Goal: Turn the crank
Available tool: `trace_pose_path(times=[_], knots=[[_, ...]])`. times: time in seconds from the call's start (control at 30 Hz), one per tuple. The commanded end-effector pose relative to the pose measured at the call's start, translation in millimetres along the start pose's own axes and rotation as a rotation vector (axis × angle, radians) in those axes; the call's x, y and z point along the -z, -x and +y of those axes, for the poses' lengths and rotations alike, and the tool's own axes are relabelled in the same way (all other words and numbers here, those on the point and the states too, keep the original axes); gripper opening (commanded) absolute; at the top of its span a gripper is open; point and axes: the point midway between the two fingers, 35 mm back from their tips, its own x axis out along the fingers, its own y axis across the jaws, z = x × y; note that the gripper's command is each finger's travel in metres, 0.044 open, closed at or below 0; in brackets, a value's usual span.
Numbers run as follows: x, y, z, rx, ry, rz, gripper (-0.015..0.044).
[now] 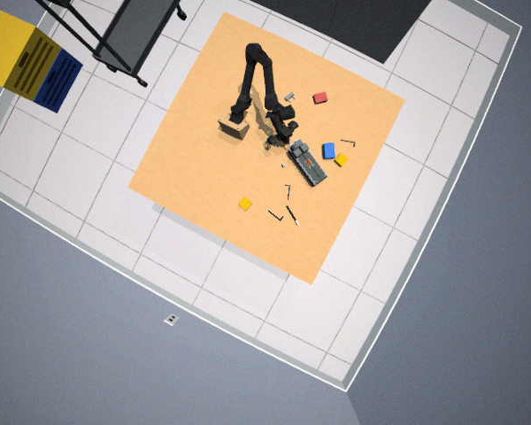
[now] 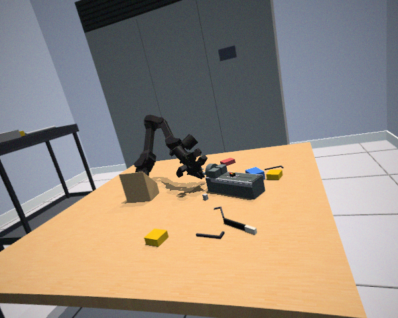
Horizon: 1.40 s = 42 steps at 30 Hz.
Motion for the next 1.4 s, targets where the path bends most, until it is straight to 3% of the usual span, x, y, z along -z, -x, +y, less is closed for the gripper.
trace_pose_path(times=[0.0,1.37], knots=[[-6.1,6.4,-0.7,0.003,-0.004,-0.008,0.0],[-23.5,24.5,26.0,0.003,-0.004,-0.008,0.0]])
